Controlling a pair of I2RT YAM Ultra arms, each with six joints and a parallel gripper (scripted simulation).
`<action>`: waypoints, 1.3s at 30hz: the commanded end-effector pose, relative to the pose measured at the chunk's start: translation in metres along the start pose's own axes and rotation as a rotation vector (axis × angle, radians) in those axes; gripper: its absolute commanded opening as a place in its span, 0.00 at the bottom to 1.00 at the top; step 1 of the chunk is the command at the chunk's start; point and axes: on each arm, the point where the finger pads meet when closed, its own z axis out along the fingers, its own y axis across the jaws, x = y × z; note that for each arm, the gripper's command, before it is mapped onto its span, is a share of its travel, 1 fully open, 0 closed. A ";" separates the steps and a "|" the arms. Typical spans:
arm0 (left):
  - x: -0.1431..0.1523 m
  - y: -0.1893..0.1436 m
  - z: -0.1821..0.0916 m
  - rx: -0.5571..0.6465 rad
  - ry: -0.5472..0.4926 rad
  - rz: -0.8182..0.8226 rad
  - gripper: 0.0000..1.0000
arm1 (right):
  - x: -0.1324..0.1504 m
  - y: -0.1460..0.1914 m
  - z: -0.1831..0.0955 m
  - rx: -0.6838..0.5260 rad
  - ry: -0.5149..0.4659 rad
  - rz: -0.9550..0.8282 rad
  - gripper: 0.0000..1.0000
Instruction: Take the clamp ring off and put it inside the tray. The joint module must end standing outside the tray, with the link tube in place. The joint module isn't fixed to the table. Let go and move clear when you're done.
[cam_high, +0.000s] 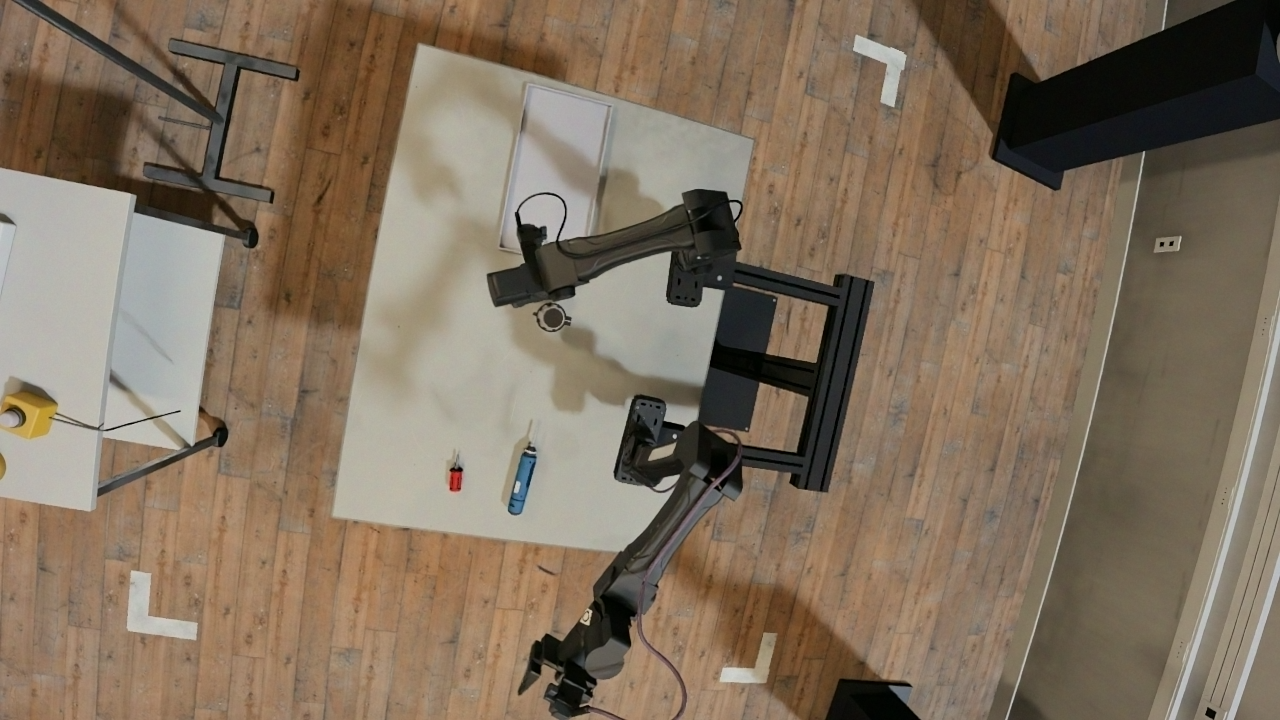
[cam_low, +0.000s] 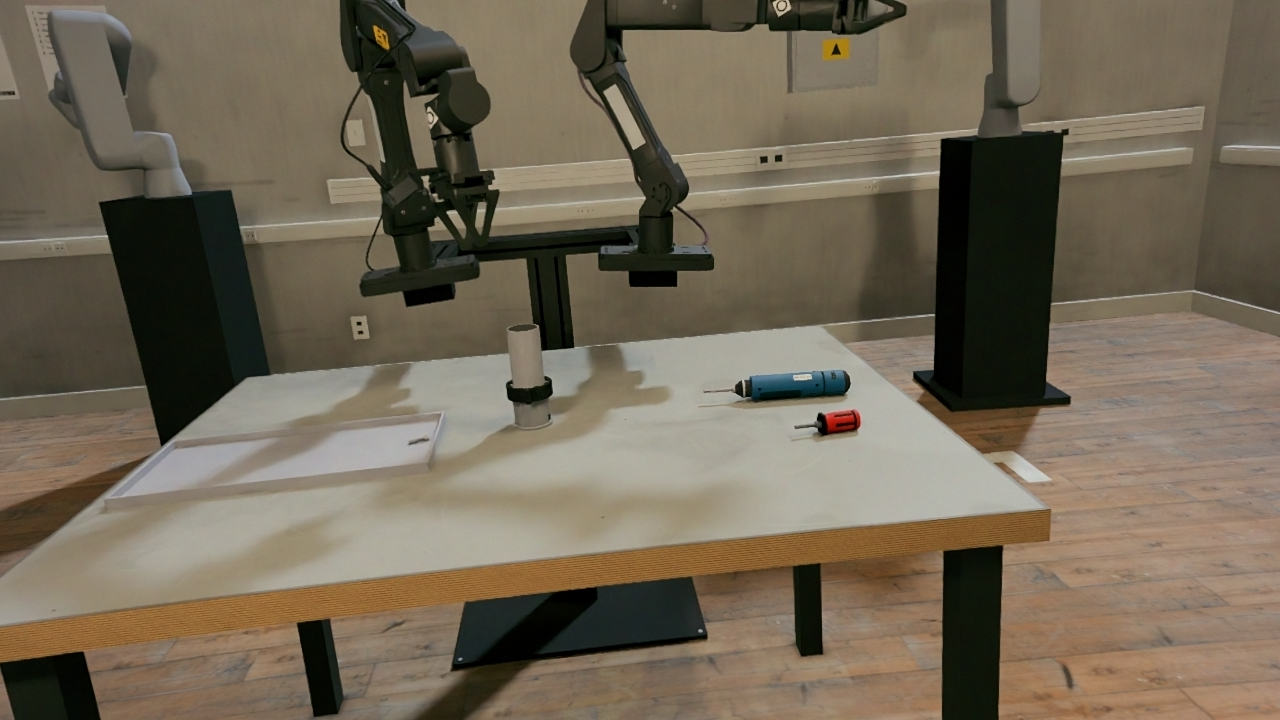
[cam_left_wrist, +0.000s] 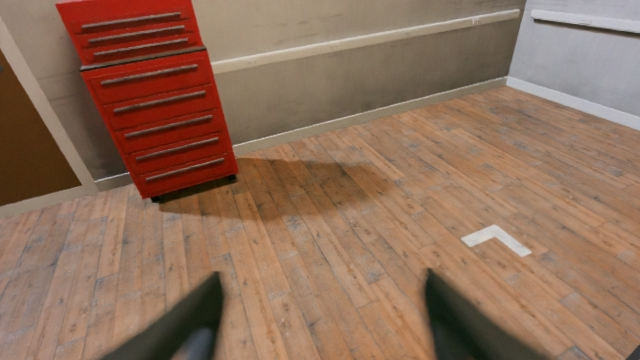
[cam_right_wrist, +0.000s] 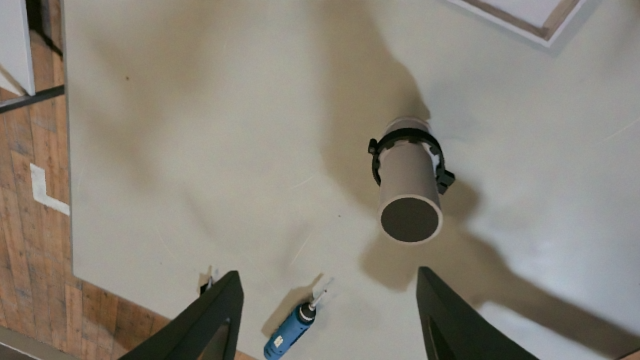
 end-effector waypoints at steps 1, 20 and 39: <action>-0.002 0.002 -0.001 -0.013 -0.011 -0.014 0.65 | 0.007 -0.002 -0.002 0.001 0.007 -0.038 0.65; -0.009 0.001 -0.002 0.002 -0.023 0.009 0.30 | -0.005 -0.007 -0.003 0.010 -0.008 0.000 0.30; 0.087 -0.081 0.028 0.277 0.191 0.032 0.30 | -0.001 -0.016 0.027 0.069 0.089 -0.123 0.30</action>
